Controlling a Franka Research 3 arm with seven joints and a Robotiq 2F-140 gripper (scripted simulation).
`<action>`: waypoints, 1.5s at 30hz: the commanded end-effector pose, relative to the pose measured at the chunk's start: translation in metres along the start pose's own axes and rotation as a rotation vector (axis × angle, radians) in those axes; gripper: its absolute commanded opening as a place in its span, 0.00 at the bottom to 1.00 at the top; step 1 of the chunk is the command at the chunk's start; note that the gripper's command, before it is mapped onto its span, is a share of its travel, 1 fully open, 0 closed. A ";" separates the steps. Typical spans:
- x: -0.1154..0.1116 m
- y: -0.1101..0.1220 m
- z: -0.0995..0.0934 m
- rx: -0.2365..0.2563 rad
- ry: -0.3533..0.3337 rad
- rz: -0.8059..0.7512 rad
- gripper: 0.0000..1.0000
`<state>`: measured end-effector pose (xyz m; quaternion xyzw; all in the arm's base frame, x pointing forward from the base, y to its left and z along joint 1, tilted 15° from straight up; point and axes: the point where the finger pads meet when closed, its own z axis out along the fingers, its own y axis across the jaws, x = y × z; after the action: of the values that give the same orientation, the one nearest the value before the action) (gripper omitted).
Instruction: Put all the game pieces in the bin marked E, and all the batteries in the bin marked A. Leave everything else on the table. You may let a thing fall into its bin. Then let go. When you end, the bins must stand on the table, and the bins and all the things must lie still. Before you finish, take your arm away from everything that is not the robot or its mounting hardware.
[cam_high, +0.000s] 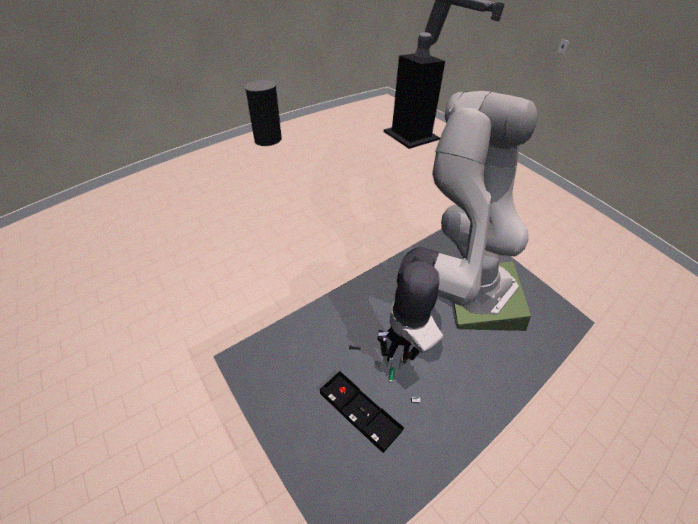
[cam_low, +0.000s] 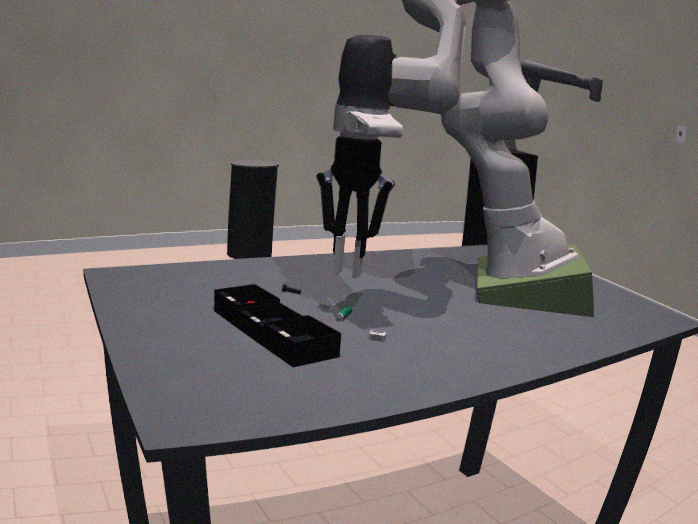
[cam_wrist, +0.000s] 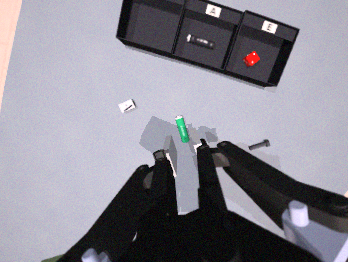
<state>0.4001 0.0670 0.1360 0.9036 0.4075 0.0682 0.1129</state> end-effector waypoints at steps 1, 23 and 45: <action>-0.001 -0.001 0.001 0.002 -0.001 0.020 0.17; -0.001 -0.001 0.013 0.002 -0.001 0.020 0.17; 0.007 0.003 0.067 0.002 -0.001 0.020 0.17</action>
<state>0.4164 0.0576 0.0734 0.9044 0.4075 0.0597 0.1113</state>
